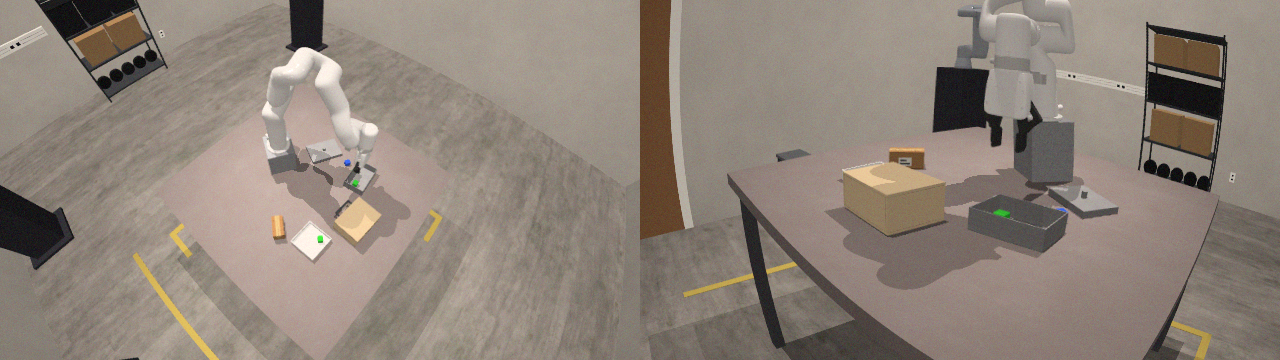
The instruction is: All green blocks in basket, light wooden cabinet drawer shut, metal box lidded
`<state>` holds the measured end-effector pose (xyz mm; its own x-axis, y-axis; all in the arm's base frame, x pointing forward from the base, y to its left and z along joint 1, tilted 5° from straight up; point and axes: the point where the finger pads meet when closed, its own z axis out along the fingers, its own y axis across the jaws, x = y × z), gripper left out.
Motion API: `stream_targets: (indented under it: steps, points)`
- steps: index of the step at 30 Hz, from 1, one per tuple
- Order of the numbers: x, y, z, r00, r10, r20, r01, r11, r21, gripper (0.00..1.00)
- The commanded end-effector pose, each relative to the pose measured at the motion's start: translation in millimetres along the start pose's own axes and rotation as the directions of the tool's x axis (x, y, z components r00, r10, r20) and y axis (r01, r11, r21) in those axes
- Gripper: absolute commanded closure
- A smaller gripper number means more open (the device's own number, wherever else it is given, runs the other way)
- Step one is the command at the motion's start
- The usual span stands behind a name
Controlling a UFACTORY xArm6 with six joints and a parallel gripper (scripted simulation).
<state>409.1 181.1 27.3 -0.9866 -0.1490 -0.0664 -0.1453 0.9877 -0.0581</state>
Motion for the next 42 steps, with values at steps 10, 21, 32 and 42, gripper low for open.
stream_targets:
  steps: [10, 21, 32, 42]
  points:
    - [-1.6, 0.5, 3.5, 1.0, 0.0, 0.004, 0.0, 1.0, -0.001, 0.43]
    - [-1.8, 0.6, 23.8, 1.0, 0.0, 0.004, 0.0, 1.0, -0.001, 0.43]
    - [-2.3, 0.8, 64.2, 1.0, 0.0, 0.004, 0.0, 1.0, -0.001, 0.43]
    - [-2.6, 0.9, 93.6, 1.0, 0.0, 0.004, 0.0, 1.0, -0.001, 0.43]
